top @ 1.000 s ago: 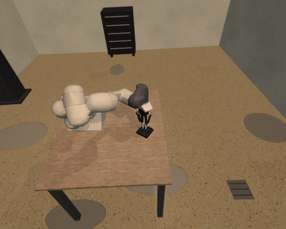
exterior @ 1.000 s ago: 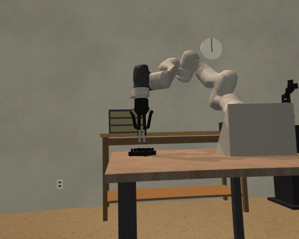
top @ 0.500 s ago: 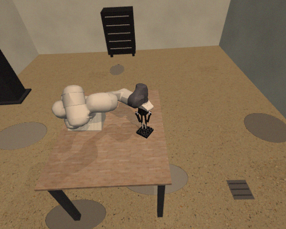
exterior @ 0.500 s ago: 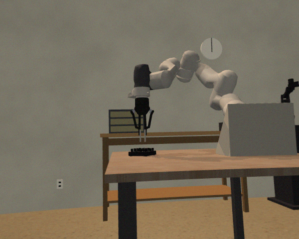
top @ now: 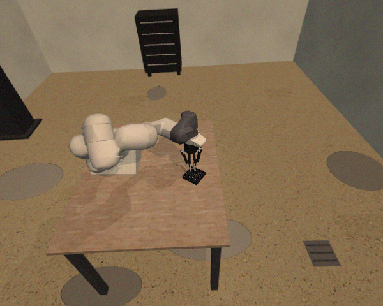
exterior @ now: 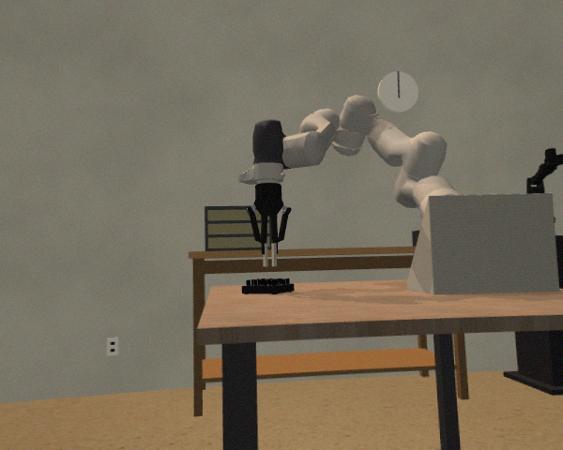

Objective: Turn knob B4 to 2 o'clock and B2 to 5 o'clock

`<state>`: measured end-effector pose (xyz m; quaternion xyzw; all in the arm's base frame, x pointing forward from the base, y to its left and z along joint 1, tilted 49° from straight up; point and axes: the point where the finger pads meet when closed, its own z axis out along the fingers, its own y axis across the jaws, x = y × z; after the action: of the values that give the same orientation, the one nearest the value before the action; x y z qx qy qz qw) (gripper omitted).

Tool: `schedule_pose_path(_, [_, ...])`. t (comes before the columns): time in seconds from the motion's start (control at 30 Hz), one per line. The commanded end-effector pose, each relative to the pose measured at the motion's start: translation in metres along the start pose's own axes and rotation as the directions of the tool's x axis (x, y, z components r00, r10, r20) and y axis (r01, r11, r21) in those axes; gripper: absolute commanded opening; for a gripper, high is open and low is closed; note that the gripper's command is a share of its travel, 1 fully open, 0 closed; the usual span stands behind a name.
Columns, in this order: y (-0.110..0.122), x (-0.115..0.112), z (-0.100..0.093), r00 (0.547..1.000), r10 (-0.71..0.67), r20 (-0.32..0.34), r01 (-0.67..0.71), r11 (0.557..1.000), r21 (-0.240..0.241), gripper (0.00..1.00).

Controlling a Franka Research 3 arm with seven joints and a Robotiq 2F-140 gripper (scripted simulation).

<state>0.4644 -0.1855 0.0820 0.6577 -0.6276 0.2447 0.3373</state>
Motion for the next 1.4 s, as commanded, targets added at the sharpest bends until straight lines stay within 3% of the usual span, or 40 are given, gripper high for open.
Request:
schedule_pose_path(0.0, [0.001, 0.0004, -0.0007, 0.988, -0.156, 0.003, 0.156, 0.988, -0.004, 0.12])
schedule_pose_path(0.33, [0.0025, -0.0011, -0.0015, 0.962, -0.272, 0.004, 0.272, 0.962, -0.003, 0.12])
schedule_pose_path(0.9, [0.0056, -0.0042, -0.0033, 0.866, -0.5, 0.005, 0.5, 0.866, -0.002, 0.12])
schedule_pose_path(1.37, [0.0086, -0.0071, -0.0048, 0.728, -0.686, 0.005, 0.686, 0.728, 0.0, 0.12])
